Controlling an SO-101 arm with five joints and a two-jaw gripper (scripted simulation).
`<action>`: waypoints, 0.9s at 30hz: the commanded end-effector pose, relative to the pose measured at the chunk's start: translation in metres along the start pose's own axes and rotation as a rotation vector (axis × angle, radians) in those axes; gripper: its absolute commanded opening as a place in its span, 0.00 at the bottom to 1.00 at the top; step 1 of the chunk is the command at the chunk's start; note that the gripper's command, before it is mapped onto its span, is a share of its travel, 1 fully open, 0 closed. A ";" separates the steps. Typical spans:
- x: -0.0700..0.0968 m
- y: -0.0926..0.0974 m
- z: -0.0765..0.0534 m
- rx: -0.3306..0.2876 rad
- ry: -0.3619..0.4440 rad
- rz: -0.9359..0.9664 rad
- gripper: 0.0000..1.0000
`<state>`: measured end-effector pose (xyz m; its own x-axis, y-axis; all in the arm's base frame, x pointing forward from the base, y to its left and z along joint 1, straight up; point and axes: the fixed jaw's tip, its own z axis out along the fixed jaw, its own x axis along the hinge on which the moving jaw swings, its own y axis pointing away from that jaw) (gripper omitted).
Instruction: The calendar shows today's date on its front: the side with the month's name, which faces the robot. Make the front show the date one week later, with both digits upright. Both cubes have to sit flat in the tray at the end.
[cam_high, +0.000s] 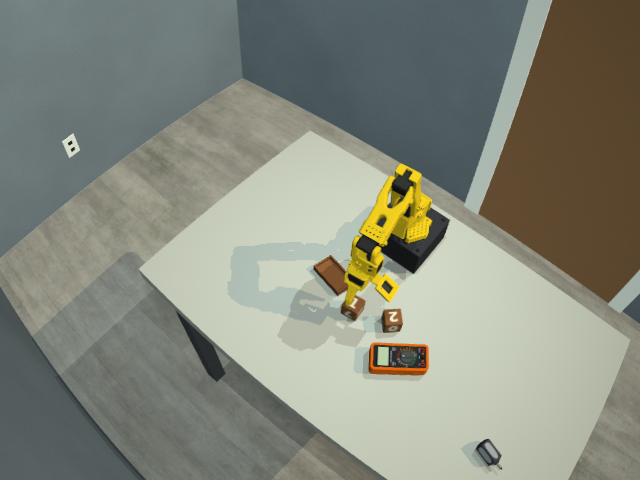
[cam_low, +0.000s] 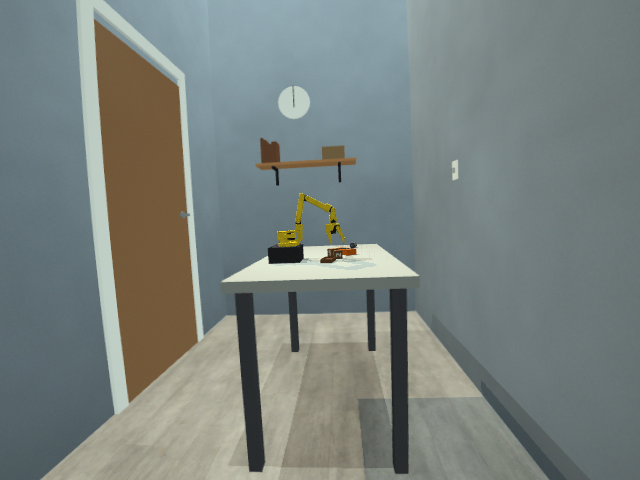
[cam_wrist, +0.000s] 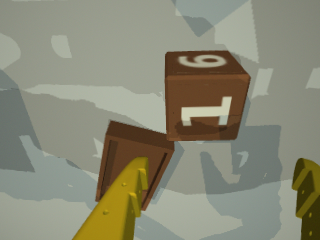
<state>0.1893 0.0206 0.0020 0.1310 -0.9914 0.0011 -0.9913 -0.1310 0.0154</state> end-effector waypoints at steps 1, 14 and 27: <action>-0.002 -0.006 -0.008 0.042 -0.001 -0.008 0.36; -0.002 -0.028 -0.055 0.306 0.003 -0.007 0.35; -0.002 -0.036 -0.098 0.524 0.006 -0.007 0.35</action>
<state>0.2252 0.0248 0.0913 0.1289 -0.9916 0.0100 -0.8809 -0.1191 -0.4581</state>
